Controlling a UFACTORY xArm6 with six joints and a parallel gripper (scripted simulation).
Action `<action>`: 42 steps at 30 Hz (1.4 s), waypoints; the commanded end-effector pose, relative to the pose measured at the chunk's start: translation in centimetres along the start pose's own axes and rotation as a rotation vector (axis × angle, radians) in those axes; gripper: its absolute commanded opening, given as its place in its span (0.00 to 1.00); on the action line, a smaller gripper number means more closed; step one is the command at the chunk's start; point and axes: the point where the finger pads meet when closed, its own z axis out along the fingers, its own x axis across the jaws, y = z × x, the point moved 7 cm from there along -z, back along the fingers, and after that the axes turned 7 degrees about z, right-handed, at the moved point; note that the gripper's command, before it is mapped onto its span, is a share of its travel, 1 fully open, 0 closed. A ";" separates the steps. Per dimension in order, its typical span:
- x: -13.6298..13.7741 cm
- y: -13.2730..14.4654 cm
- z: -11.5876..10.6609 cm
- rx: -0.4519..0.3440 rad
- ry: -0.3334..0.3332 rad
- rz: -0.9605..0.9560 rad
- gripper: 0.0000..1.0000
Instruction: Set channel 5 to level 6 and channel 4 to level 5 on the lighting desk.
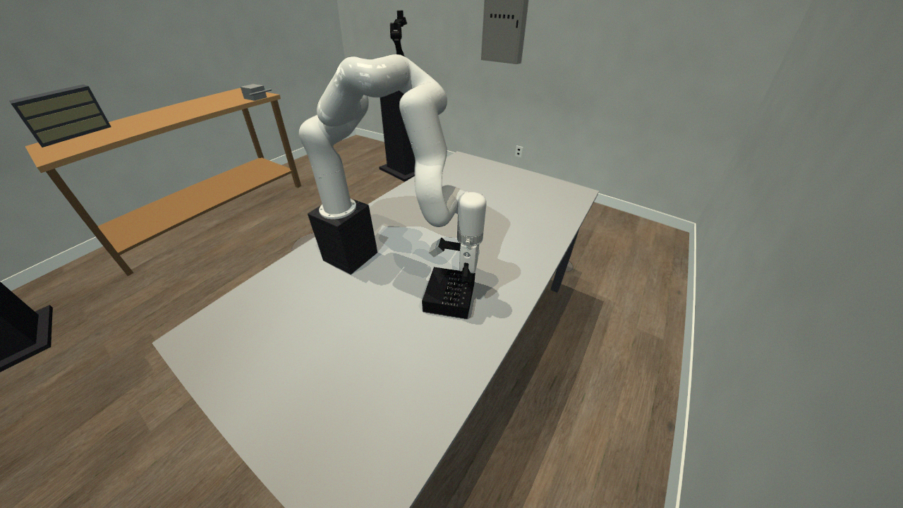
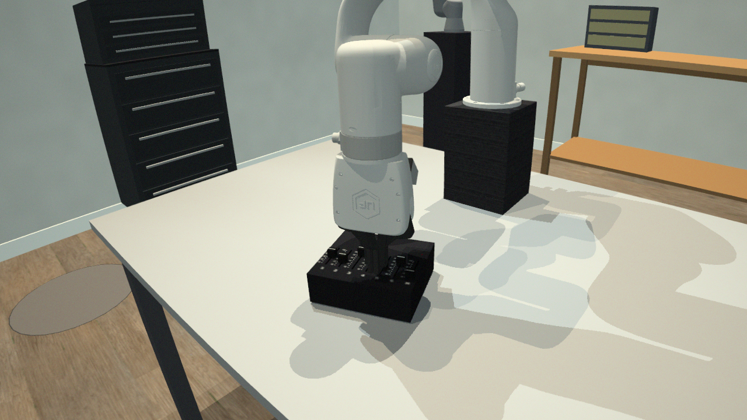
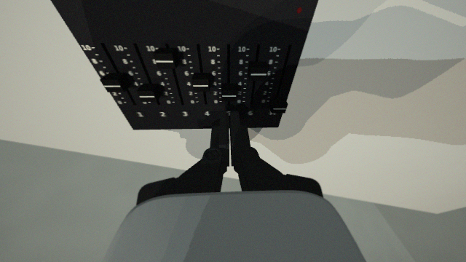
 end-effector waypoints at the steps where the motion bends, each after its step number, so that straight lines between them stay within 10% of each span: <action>1: 0.0 0.1 -0.1 -0.004 0.000 0.000 0.00; 42: 0.0 0.2 0.6 -0.004 0.000 0.000 0.00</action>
